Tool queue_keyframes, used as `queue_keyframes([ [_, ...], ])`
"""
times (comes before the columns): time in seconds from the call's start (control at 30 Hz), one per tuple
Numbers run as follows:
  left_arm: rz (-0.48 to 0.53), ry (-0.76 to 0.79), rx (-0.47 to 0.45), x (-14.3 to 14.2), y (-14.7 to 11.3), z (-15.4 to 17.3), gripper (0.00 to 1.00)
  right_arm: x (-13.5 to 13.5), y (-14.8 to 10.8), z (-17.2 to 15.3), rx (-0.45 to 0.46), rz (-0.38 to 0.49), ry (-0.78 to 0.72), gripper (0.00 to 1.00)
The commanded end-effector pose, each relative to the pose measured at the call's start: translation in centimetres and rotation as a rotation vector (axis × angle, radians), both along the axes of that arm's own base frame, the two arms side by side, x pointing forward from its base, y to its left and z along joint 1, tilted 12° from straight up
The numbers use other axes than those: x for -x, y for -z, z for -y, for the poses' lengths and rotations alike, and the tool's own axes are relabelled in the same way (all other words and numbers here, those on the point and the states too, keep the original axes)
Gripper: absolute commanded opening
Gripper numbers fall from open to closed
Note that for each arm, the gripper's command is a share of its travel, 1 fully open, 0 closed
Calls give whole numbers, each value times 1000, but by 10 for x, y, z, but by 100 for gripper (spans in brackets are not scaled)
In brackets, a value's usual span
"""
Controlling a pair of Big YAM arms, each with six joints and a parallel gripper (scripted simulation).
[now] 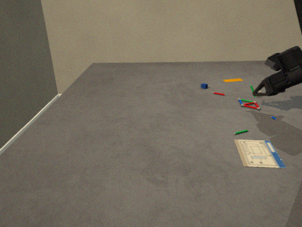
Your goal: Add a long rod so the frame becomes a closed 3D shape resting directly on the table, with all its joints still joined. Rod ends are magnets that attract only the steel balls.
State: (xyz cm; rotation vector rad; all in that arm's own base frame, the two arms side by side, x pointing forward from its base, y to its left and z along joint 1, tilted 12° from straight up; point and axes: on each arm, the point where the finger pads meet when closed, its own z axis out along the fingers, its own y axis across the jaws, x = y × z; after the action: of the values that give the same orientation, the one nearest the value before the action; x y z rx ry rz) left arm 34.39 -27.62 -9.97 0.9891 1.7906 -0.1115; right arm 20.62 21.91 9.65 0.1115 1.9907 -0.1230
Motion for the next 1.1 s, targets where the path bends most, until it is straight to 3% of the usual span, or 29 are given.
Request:
queue_keyframes([
  [0.0, 46, 12, 4, -3, 1, -6, 0, -2, -6, -8, -24, 6, 3, 100],
  [0.53, 52, 11, 24, -4, -6, -2, 0, -2, -6, -8, -24, 6, 3, 100],
  [1.07, 38, 10, 0, -1, 8, -12, 0, -2, -6, -8, -24, 6, 3, 100],
])
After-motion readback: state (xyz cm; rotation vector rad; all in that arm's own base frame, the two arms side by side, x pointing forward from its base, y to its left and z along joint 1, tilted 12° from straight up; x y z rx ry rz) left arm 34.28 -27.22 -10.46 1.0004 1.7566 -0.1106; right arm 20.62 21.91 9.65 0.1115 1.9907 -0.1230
